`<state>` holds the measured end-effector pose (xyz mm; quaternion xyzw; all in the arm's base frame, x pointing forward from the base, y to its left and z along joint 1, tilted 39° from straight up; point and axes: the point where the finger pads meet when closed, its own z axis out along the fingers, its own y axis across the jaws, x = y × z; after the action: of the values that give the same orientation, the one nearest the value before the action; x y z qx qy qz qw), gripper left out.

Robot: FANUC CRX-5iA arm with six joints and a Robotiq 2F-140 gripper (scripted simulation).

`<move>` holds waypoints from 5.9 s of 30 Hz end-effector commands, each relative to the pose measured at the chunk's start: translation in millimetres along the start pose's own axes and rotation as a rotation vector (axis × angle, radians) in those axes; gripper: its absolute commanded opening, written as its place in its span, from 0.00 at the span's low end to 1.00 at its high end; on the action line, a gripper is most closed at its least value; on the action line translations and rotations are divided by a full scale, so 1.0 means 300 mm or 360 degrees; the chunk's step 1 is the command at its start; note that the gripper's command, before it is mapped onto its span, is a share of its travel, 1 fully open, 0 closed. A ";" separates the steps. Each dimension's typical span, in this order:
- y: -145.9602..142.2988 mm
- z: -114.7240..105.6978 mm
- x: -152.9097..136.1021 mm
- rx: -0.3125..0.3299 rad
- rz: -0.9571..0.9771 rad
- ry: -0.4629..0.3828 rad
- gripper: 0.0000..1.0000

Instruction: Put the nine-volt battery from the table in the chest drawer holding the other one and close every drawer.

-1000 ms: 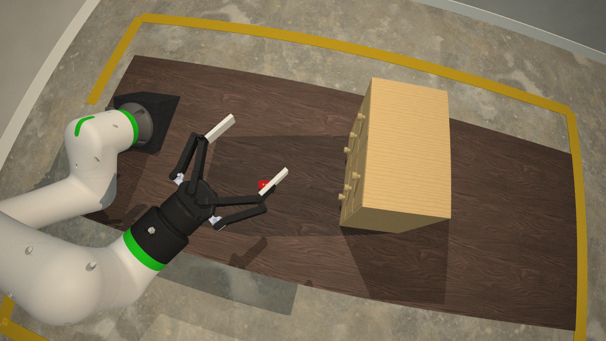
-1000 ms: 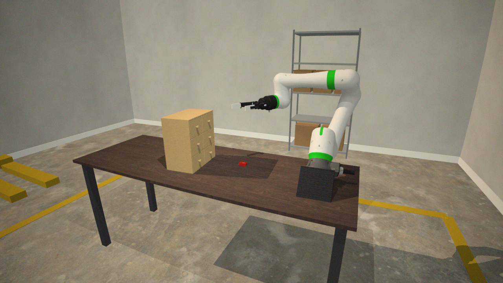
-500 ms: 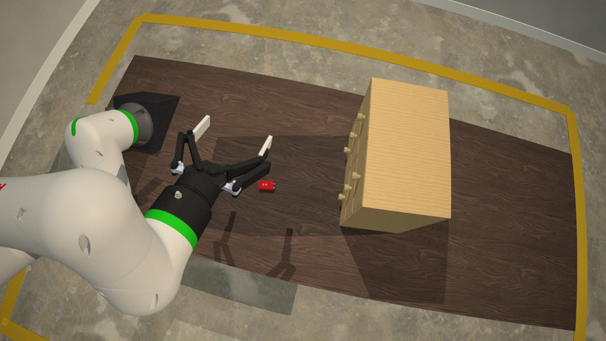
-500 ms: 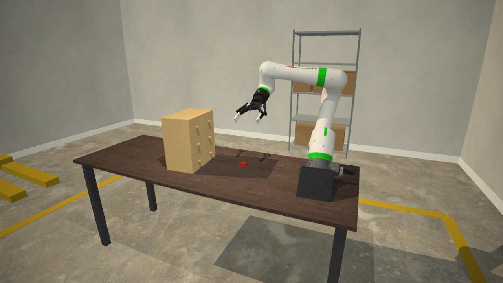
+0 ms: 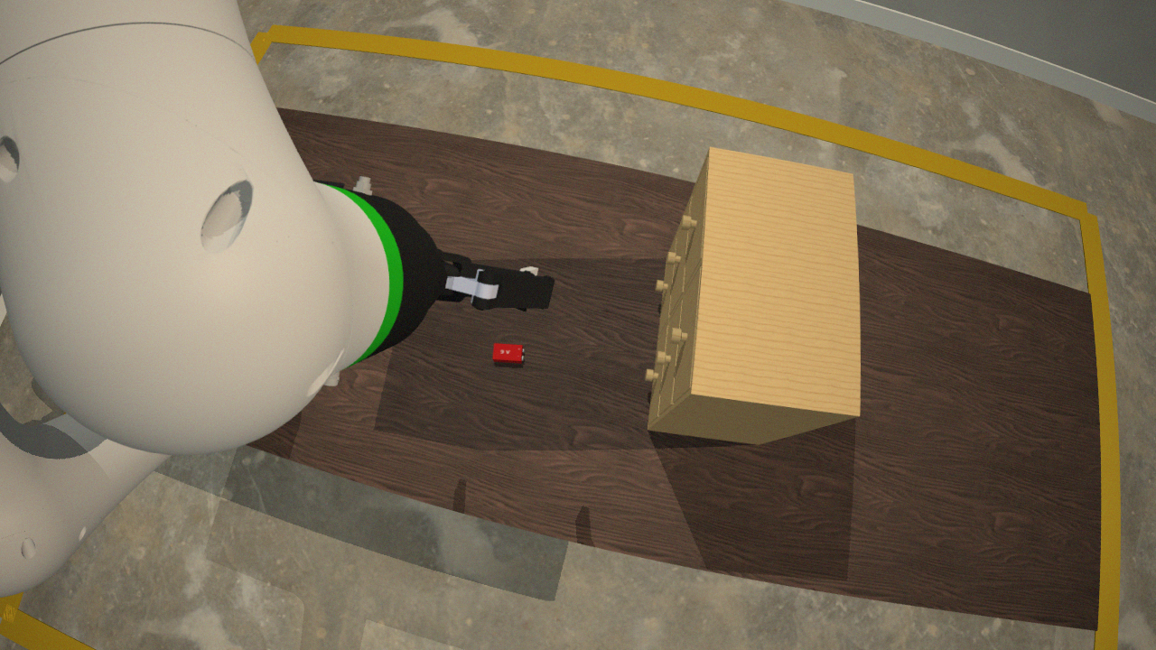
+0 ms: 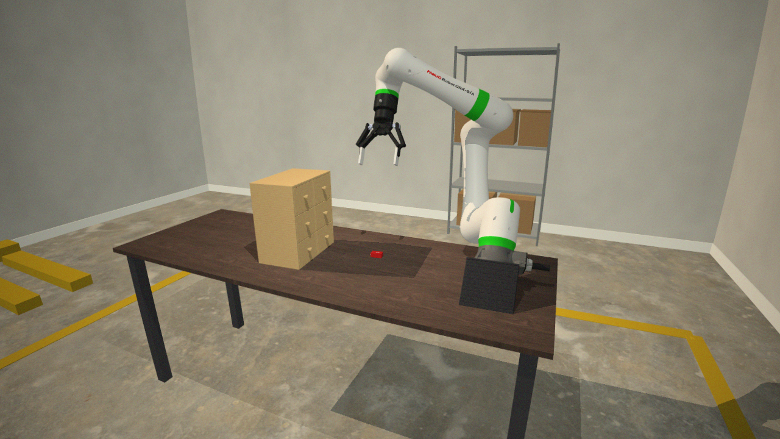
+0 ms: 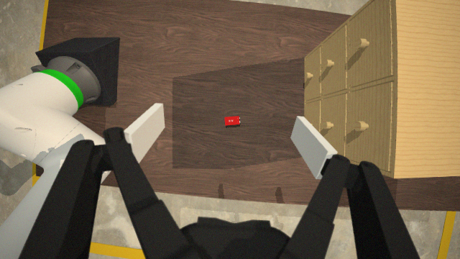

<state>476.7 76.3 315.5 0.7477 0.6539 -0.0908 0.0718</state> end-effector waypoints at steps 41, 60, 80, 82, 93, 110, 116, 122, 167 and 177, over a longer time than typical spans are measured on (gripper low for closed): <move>0.013 -0.025 0.010 -0.0213 0.0588 -0.0681 1.00; 0.037 0.100 -0.047 -0.0512 0.1945 -0.0561 1.00; 0.046 0.271 -0.128 -0.0795 0.3288 -0.0334 1.00; 0.046 0.287 -0.136 -0.0822 0.3425 -0.0304 1.00; 0.042 0.344 -0.164 -0.0966 0.4153 -0.0117 1.00; 0.039 0.376 -0.180 -0.1173 0.5267 0.0292 1.00; 0.039 0.385 -0.174 -0.1233 0.5656 0.0481 1.00; 0.042 0.497 -0.084 -0.1178 0.6079 0.0622 1.00; 0.453 0.616 0.328 0.3114 0.4990 0.2049 1.00; 0.477 0.620 0.081 0.2867 0.4880 0.2811 1.00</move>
<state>617.6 91.7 116.3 -0.2551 0.8141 -0.0421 0.5199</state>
